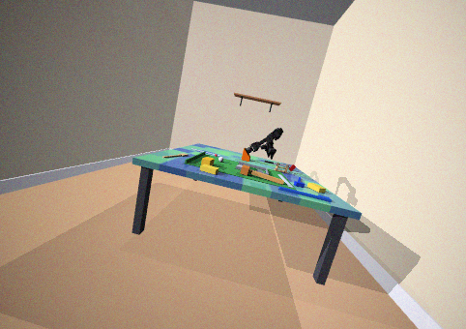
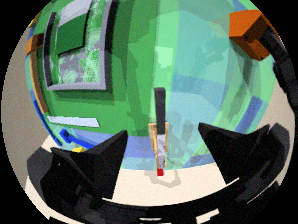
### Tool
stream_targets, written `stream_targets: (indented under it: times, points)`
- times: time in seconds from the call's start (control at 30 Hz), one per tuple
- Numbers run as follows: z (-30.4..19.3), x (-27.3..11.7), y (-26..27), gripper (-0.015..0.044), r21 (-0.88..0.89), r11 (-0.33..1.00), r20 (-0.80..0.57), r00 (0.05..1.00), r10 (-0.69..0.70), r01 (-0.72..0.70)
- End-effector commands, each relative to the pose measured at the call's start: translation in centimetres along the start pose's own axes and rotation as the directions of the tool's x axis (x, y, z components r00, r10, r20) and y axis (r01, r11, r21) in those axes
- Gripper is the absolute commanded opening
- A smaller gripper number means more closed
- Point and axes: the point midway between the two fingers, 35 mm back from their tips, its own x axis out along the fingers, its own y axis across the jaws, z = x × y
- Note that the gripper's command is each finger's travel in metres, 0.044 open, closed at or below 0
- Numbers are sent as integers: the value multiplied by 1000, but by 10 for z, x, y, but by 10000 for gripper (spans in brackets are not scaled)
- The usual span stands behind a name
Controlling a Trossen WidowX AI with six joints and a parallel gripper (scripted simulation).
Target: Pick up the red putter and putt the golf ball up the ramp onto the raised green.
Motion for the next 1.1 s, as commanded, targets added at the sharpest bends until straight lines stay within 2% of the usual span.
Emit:
stream_targets:
  times: [0.0,0.47,1.07]
  points:
    - [1,5,0,440,11,1000,-6,1000,0,0]
    - [10,44,1,440,10,1000,-8,1000,1,-1]
    - [16,65,1,440,10,1000,-9,1000,1,-1]
